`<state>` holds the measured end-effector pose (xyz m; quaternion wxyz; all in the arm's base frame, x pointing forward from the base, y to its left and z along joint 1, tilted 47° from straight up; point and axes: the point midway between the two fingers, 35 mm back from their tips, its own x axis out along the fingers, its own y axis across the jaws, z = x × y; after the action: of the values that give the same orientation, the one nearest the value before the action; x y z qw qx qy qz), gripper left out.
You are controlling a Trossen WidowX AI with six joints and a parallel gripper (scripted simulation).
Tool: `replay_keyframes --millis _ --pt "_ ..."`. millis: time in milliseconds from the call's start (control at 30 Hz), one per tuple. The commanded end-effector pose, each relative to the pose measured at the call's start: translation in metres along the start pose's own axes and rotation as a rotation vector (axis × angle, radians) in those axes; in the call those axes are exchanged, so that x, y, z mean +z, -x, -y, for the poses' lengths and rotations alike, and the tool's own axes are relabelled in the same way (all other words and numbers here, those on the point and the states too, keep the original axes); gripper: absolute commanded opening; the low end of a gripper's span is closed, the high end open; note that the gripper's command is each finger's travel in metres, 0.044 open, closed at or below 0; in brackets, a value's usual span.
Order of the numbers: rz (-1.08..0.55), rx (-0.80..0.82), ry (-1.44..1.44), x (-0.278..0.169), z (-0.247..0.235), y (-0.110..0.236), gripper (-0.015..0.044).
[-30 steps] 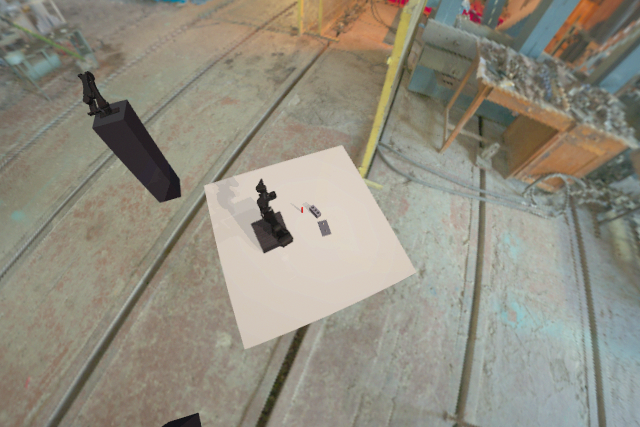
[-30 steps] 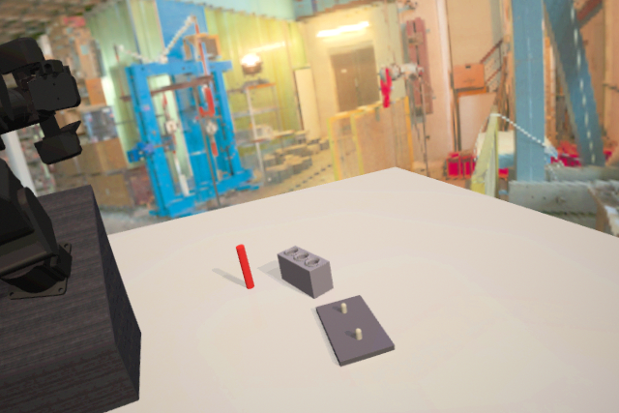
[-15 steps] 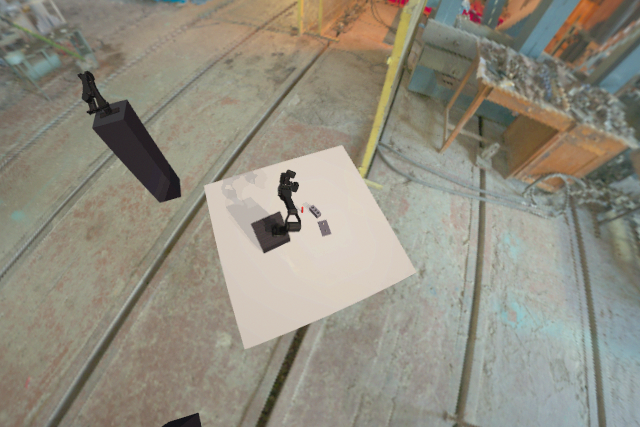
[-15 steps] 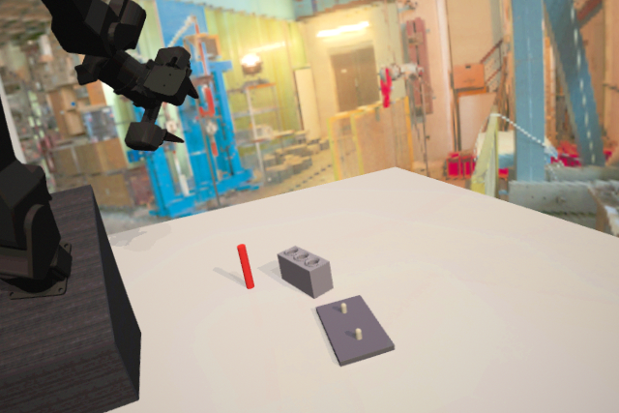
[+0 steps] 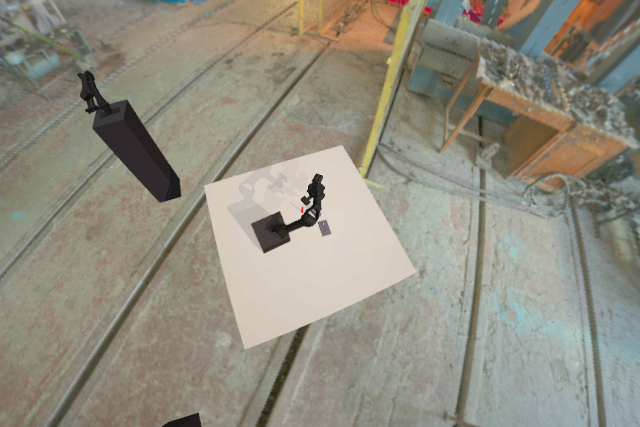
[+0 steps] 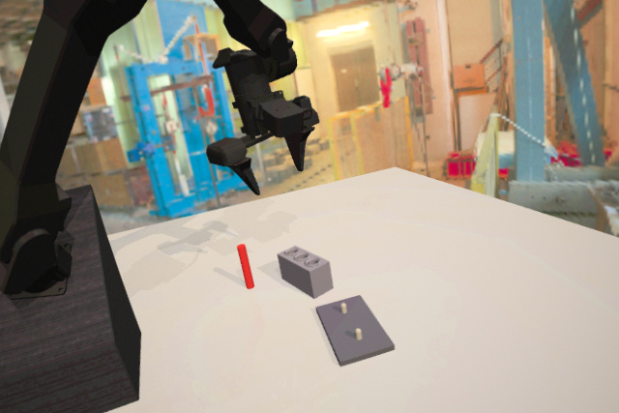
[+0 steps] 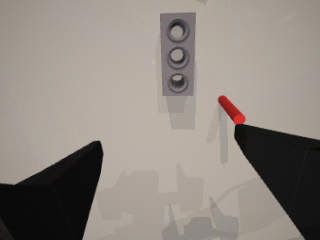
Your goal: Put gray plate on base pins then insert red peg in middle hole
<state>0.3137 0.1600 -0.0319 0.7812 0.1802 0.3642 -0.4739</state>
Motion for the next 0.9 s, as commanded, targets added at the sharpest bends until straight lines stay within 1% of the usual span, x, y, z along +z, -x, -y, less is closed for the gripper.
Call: replay_keyframes --millis 0,167,200,300,333,500,600,867 --pt "0.048 -0.160 -0.050 0.040 0.004 -0.024 0.0440" --pt "0.048 -0.160 -0.050 0.040 0.004 -0.027 0.0440" --pt "0.047 -0.160 -0.050 0.040 0.005 -0.035 0.0440" --pt "0.049 -0.160 -0.050 0.043 0.013 -0.078 0.0440" --pt "0.050 -0.161 -0.050 0.043 0.015 -0.086 0.0440" --pt "0.050 -0.161 -0.050 0.044 0.016 -0.090 0.0440" --pt "0.051 -0.161 -0.050 0.045 0.021 -0.102 0.0440" --pt "0.051 -0.161 -0.049 0.046 0.022 -0.110 0.0440"
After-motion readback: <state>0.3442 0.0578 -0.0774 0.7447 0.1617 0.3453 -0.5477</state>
